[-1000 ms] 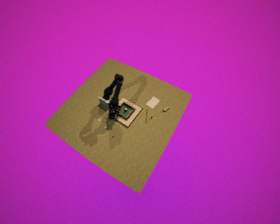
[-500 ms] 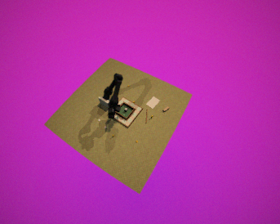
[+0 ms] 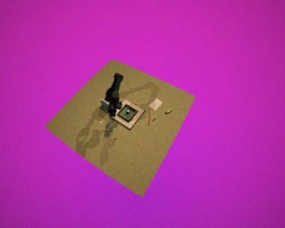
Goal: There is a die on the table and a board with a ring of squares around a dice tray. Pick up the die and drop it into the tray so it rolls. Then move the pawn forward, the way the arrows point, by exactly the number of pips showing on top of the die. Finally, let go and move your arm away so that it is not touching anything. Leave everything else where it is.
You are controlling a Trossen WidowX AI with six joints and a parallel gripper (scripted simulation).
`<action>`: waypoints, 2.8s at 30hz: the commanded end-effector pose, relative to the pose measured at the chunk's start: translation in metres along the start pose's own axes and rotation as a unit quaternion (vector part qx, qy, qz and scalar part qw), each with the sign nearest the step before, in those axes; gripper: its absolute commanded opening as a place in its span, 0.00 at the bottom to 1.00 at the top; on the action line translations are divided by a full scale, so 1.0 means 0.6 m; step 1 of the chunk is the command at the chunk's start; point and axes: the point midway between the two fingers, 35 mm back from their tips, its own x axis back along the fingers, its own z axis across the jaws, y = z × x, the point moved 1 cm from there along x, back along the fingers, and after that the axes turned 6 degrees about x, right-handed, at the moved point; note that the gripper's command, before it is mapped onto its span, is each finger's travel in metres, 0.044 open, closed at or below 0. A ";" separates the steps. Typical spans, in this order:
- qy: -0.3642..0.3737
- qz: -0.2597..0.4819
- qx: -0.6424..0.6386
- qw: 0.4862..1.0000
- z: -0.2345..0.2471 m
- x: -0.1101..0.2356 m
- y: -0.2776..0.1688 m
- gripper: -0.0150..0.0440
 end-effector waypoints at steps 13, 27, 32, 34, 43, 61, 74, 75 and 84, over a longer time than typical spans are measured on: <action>-0.008 0.013 -0.001 1.000 -0.050 -0.019 0.060 0.25; -0.002 -0.001 0.005 1.000 -0.115 -0.103 0.186 0.25; -0.002 -0.001 0.006 1.000 -0.115 -0.105 0.188 0.25; -0.002 -0.001 0.006 1.000 -0.116 -0.112 0.188 0.25; -0.002 -0.002 0.006 1.000 -0.115 -0.162 0.188 0.25; -0.002 0.001 0.008 1.000 -0.115 -0.183 0.188 0.34; -0.002 -0.001 0.006 1.000 -0.115 -0.101 0.187 0.92; -0.002 -0.001 0.006 1.000 -0.115 -0.101 0.187 0.97; -0.003 0.000 -0.045 0.999 -0.050 -0.043 0.158 1.00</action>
